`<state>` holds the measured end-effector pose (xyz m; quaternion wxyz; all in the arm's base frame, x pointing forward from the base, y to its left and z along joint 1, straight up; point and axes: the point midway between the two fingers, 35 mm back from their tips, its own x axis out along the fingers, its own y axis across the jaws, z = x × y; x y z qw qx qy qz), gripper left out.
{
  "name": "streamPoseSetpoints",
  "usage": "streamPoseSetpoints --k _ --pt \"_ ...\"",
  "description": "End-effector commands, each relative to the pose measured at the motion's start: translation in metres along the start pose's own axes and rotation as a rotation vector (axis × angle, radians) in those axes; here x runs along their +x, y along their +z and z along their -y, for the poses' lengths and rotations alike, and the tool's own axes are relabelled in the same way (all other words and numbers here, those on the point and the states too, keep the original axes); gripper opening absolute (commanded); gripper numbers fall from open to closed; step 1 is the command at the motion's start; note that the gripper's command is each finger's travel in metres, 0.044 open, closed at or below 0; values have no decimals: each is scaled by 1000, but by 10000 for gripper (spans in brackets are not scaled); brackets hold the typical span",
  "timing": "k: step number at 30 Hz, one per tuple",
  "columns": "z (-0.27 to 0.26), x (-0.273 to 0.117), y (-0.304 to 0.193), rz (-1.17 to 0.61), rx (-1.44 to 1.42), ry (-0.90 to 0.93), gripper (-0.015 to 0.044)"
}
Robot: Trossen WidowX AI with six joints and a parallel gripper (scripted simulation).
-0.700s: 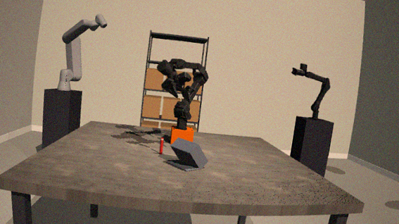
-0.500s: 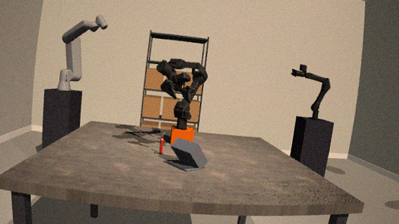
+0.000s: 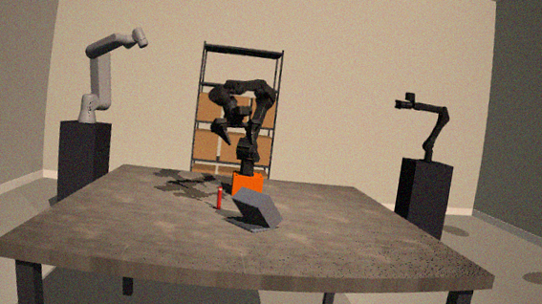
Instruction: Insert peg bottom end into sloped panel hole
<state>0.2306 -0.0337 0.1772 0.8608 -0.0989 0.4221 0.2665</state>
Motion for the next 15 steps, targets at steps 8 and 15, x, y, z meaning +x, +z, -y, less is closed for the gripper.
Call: streamPoseSetpoints --k 8,15 --pt "20 19 -6 -126 176 -10 440" --pt "32 33 -10 -209 288 -30 440"
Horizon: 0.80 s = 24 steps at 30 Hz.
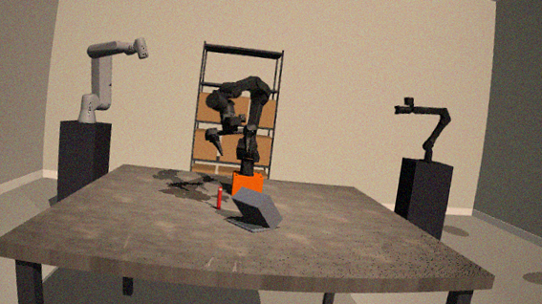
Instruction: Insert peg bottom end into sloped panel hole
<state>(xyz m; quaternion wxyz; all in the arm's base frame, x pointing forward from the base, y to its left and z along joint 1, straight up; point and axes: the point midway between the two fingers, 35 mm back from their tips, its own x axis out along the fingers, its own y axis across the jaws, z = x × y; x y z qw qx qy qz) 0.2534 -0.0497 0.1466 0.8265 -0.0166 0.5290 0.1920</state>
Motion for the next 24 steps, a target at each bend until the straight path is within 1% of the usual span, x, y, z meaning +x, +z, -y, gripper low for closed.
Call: streamPoseSetpoints --k 1,24 --pt "6 6 2 -34 48 -14 440" --pt "41 61 4 -272 389 -172 440"
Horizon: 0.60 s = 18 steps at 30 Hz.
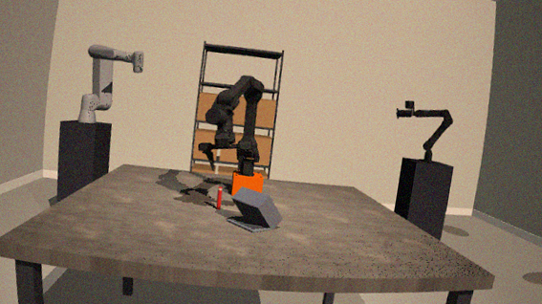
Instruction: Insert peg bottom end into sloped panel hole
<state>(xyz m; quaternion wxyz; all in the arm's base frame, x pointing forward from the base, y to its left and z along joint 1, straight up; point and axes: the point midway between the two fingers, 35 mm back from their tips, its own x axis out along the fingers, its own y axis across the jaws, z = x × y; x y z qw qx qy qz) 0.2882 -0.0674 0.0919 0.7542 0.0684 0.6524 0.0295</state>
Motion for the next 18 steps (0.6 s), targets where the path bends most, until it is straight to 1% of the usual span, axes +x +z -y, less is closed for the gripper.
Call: streamPoseSetpoints --k 1,12,18 --pt "3 8 5 -23 45 -32 440" --pt "11 37 13 -97 197 -148 440" --pt "12 41 14 -101 206 -155 440"
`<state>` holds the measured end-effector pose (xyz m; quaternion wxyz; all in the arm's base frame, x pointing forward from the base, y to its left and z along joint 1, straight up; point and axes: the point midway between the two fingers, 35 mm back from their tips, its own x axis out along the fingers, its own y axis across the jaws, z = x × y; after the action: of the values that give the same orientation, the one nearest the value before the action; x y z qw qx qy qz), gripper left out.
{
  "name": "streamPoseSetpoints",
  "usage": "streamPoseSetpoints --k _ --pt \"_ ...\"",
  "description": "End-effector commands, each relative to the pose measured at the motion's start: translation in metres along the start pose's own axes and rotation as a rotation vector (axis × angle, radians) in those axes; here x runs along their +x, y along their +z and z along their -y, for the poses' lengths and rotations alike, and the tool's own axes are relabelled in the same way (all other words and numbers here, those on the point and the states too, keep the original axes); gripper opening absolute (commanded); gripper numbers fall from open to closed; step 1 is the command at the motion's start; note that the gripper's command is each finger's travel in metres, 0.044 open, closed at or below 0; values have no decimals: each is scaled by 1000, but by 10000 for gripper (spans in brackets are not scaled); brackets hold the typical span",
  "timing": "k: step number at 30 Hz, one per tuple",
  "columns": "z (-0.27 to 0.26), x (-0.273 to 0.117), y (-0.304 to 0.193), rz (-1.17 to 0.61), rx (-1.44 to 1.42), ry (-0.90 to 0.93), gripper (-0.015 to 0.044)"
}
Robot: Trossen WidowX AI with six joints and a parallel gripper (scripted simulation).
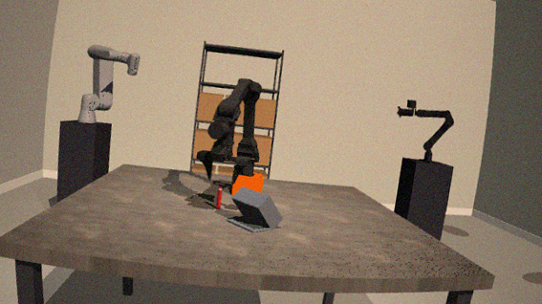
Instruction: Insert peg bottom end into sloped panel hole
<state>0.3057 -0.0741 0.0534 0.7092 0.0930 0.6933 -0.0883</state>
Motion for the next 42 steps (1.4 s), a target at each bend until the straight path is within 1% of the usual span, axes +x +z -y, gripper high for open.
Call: streamPoseSetpoints --k 1,39,42 --pt "0 3 2 3 6 -6 440" --pt "2 62 1 2 6 -6 440" --pt "1 59 3 8 4 -3 361"
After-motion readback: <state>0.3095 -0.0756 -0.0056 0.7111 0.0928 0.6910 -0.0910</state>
